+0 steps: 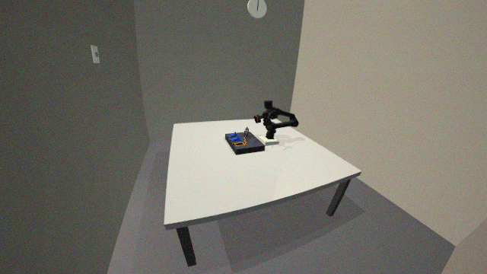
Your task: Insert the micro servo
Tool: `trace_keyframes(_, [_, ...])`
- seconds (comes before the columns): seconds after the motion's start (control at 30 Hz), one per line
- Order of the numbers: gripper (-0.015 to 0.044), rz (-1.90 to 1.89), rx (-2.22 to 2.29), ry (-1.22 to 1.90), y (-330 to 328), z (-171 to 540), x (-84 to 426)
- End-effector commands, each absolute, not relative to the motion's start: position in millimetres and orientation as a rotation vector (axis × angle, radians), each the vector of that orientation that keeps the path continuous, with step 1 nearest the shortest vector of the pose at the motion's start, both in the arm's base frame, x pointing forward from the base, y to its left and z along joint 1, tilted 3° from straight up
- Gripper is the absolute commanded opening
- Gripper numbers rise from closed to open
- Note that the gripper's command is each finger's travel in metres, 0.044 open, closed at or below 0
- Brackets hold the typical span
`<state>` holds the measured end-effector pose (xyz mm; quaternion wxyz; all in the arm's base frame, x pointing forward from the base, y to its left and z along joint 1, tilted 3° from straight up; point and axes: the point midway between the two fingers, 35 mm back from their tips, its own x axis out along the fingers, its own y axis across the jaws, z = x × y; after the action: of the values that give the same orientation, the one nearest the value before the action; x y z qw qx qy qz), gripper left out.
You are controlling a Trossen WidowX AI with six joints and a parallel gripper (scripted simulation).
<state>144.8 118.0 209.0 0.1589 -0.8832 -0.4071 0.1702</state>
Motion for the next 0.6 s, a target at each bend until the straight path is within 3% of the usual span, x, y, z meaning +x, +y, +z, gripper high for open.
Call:
trace_keyframes(0.0, [0.0426,0.491,-2.522,-1.159,117.9,209.0,145.1])
trace_keyframes(0.57, [0.044,0.824,-2.231,-0.702,100.8,202.7,170.6])
